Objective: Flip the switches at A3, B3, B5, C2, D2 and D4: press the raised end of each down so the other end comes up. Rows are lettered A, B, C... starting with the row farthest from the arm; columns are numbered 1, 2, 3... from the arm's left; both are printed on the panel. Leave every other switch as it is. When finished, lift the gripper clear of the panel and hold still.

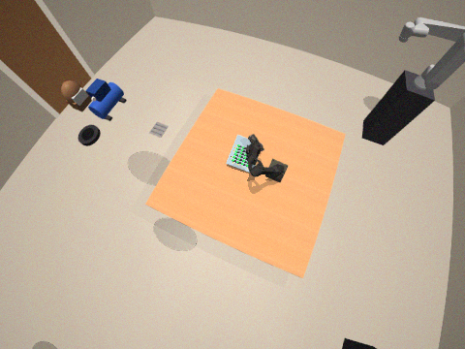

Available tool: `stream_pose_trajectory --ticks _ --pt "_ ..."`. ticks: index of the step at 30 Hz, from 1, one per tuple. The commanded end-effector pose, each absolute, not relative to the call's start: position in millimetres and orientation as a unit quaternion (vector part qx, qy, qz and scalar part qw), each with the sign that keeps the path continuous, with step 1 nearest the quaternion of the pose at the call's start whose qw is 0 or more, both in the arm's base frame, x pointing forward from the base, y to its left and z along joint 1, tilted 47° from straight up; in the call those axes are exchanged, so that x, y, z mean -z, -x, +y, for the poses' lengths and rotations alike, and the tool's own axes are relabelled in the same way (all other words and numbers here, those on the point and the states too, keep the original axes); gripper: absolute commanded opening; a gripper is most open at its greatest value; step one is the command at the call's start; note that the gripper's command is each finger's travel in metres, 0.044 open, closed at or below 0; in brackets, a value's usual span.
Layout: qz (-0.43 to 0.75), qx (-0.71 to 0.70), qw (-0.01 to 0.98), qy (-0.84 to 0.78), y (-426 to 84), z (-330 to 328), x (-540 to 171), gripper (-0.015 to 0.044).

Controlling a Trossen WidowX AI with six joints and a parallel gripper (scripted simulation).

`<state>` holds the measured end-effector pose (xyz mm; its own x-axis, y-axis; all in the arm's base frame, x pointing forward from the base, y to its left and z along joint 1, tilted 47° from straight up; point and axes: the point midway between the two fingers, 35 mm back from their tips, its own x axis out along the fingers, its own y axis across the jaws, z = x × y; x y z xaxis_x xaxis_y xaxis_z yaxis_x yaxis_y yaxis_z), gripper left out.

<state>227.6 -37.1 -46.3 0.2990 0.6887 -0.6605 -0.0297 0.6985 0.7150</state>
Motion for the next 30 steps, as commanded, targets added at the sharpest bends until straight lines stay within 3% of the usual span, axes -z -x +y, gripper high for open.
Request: stream_pose_trajectory --ticks 1,30 --pt "0.541 -0.24 0.745 -0.308 -227.5 -36.6 46.4 0.0" --pt "0.541 -0.24 0.745 -0.308 -228.3 -34.5 48.3 0.0"
